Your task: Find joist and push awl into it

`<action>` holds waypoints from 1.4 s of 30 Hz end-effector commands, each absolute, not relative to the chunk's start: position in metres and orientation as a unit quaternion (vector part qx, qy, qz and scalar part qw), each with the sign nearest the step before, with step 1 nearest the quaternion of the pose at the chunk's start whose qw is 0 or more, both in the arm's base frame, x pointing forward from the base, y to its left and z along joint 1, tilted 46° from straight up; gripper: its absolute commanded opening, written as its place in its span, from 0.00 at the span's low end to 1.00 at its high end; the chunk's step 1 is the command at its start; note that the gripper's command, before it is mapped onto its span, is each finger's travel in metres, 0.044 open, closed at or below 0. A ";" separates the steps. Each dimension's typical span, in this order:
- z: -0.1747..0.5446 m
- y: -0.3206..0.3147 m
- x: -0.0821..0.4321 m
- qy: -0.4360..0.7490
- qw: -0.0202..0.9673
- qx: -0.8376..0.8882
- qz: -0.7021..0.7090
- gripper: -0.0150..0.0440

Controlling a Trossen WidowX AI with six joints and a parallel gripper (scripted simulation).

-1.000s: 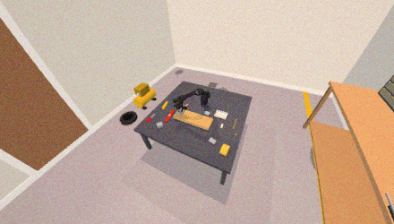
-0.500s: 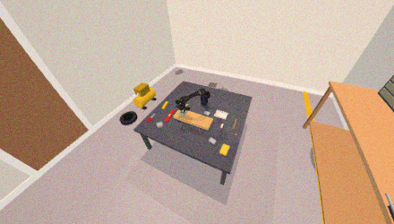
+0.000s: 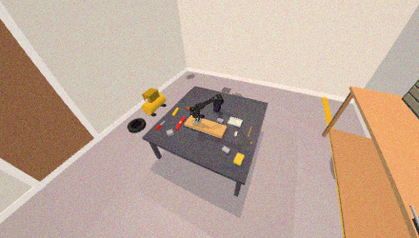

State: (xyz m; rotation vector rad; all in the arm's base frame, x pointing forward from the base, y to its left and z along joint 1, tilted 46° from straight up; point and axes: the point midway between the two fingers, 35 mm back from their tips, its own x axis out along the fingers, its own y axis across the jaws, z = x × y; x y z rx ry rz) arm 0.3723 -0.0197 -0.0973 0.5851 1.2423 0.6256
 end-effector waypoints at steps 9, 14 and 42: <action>-0.073 0.005 0.369 0.562 0.728 0.267 0.288 0.25; -0.063 0.015 0.367 0.562 0.727 0.267 0.289 0.25; -0.008 0.069 0.358 0.563 0.726 0.269 0.289 0.25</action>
